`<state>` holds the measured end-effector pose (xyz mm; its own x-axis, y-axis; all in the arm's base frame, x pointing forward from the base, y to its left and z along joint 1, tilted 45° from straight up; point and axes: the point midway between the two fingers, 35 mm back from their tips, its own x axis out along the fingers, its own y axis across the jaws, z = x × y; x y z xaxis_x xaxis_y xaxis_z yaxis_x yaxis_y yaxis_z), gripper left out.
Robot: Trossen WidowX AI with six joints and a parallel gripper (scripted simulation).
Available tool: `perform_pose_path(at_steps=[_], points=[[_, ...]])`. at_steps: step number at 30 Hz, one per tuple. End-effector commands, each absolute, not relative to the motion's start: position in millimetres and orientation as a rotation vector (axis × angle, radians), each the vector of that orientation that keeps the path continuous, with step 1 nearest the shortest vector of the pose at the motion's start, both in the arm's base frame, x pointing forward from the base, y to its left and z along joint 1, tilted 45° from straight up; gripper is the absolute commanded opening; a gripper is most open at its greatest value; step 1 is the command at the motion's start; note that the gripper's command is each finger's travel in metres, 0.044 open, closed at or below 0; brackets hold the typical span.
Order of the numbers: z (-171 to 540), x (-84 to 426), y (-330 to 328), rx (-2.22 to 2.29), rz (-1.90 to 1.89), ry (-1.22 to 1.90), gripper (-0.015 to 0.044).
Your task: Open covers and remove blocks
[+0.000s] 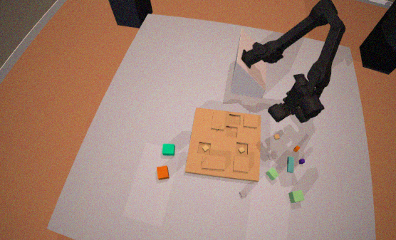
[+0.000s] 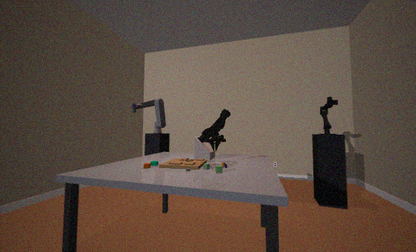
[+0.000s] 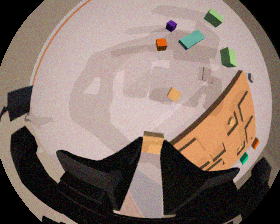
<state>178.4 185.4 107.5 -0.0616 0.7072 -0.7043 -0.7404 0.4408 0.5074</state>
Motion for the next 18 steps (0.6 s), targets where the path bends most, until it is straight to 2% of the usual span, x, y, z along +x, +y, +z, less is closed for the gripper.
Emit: perform_pose_path(at_steps=[1,18], points=[[100.4,176.9,188.3,-0.036,1.180,1.139,0.0080],[80.3,179.0,207.7,-0.041,1.179,1.141,0.0080]])
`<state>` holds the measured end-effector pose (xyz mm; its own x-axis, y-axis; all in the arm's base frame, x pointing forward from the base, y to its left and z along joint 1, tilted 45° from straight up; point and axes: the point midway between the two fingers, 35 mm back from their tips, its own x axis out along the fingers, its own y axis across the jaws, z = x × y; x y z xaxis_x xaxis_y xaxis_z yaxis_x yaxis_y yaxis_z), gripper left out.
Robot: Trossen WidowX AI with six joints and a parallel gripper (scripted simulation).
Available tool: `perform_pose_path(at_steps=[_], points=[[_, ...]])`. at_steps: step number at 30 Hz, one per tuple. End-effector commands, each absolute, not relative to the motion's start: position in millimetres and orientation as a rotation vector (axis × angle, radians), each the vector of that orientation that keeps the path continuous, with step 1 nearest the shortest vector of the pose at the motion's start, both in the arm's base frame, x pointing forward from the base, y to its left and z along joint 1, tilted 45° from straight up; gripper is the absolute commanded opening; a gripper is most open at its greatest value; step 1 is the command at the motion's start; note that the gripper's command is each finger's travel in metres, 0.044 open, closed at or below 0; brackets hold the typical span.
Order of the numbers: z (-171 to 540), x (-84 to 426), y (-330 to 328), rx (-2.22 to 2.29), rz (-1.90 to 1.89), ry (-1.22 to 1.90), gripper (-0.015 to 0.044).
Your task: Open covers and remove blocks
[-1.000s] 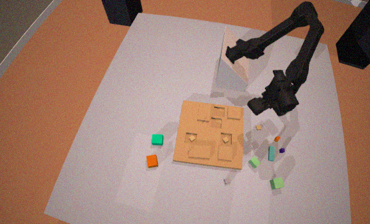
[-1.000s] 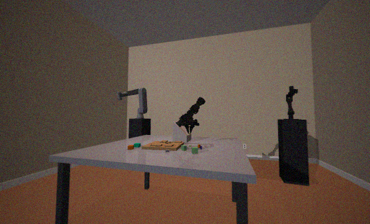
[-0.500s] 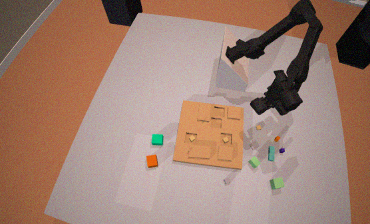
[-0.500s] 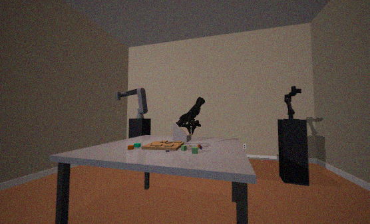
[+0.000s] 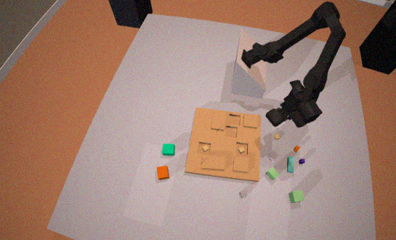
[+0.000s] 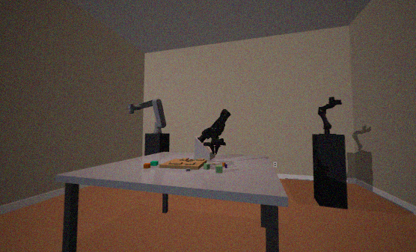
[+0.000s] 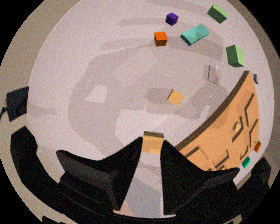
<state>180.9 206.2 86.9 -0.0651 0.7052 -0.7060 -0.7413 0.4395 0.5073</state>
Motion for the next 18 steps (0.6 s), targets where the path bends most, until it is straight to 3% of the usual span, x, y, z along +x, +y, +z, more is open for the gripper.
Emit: perform_pose_path(at_steps=[1,18], points=[[79.1,179.0,208.8,-0.041,1.179,1.141,0.0080],[59.5,176.7,228.7,-0.040,1.180,1.141,0.0080]])
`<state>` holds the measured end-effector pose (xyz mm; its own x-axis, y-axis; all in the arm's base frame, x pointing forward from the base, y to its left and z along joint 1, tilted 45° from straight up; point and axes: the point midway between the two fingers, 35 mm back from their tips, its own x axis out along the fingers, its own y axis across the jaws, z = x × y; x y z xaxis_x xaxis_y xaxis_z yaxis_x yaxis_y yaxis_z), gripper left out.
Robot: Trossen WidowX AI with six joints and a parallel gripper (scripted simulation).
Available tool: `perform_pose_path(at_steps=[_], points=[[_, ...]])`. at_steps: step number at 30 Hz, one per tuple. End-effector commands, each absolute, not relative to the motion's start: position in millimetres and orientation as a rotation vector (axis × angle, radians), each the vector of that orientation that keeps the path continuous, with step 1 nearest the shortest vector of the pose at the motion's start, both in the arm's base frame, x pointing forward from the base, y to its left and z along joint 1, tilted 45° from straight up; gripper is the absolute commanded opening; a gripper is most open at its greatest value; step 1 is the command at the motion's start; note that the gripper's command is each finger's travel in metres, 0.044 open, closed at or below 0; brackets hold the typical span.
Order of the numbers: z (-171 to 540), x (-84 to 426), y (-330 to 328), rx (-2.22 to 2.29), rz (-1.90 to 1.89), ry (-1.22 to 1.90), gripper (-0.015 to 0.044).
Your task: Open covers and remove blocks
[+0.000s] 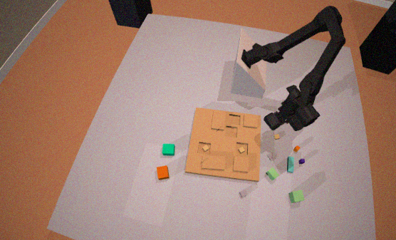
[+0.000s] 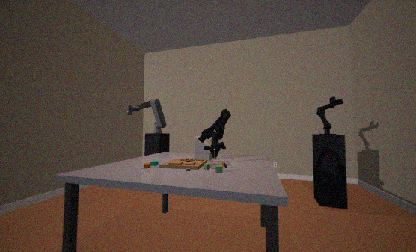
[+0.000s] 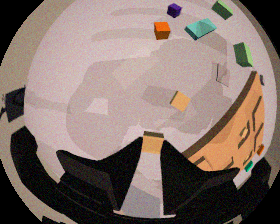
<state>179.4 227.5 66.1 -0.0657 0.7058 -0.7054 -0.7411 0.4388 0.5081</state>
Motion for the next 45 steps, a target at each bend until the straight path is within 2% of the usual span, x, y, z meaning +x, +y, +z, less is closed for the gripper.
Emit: perform_pose_path(at_steps=[1,29,42,43,45], points=[[58.4,176.4,229.9,-0.040,1.180,1.140,0.0080],[34.0,166.3,255.7,-0.027,1.184,1.136,0.0080],[37.4,168.0,256.6,-0.027,1.192,1.128,0.0421],[38.3,168.4,255.5,-0.027,1.192,1.128,0.0440],[41.9,169.8,251.5,-0.029,1.191,1.129,0.0440]])
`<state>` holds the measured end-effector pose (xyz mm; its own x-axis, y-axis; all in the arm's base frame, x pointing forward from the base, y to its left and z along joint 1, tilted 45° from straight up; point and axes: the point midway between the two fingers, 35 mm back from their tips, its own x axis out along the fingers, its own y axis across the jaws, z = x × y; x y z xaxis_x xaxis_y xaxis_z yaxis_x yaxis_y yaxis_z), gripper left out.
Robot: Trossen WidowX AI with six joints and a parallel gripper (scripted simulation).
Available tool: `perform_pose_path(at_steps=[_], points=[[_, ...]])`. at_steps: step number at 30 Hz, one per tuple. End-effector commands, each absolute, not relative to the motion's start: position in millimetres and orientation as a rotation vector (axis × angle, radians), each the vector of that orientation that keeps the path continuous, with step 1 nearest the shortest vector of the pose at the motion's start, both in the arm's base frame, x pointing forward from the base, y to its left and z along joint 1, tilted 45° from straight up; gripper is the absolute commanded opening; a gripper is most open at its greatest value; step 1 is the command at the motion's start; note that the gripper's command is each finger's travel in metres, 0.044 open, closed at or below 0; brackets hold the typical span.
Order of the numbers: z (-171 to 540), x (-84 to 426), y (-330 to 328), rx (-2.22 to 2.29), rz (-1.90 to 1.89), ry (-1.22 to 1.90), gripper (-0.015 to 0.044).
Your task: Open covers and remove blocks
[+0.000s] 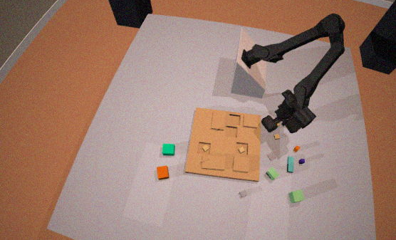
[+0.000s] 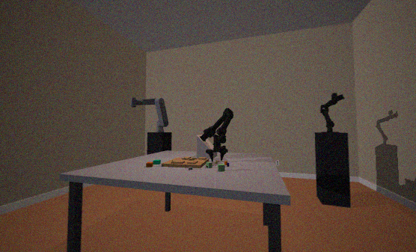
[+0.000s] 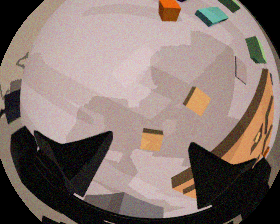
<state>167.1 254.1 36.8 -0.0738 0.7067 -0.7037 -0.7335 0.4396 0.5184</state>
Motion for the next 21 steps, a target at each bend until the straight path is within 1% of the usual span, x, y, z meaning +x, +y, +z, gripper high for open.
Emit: perform_pose_path(at_steps=[1,21], points=[[43.9,170.5,249.3,-0.030,1.190,1.130,0.0440],[86.5,173.3,203.2,-0.032,1.183,1.136,0.0440]])
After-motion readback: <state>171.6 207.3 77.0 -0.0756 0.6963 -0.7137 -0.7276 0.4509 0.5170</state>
